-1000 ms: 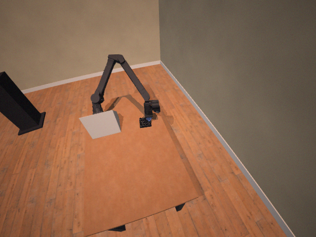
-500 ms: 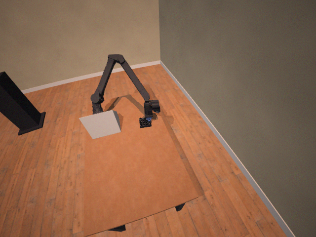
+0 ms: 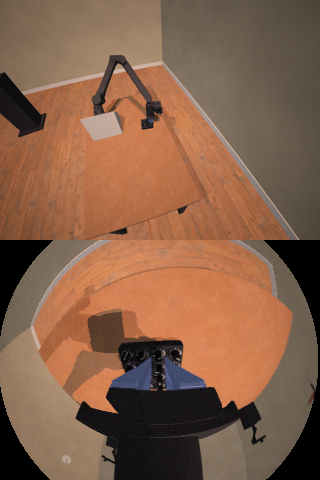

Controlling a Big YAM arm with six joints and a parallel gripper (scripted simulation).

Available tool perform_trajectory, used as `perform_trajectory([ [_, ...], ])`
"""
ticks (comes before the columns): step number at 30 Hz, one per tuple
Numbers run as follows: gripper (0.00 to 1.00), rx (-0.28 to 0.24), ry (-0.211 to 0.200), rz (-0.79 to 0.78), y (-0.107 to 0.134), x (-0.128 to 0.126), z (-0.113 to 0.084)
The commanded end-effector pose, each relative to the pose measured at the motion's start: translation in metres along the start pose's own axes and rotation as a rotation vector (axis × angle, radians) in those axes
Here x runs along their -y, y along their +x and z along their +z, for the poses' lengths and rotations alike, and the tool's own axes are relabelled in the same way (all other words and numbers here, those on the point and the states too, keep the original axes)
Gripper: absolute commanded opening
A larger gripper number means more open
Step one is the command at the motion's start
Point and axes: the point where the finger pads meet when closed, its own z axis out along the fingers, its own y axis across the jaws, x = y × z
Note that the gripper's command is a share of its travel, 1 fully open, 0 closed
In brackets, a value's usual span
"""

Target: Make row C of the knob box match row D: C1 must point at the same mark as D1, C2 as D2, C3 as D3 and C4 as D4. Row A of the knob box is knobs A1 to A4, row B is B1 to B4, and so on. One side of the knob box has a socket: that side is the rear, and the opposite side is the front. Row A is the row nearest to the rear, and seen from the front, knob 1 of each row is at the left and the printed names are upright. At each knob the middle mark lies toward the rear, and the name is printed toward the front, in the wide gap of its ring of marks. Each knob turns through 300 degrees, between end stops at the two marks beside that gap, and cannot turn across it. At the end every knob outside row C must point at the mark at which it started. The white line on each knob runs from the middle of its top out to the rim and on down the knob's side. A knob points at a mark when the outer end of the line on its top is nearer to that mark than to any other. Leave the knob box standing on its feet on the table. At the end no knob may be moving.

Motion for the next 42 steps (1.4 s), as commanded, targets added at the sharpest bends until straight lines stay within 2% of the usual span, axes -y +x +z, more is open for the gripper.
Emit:
perform_trajectory([
  [1,0.20,-0.004,-0.004,0.009,0.000,0.000,0.005],
  [13,0.20,-0.004,-0.004,0.010,0.003,0.001,0.006],
  [22,0.20,0.026,-0.004,-0.012,-0.005,-0.007,-0.006],
  [42,0.20,0.020,-0.003,-0.006,-0.001,-0.006,-0.006],
])
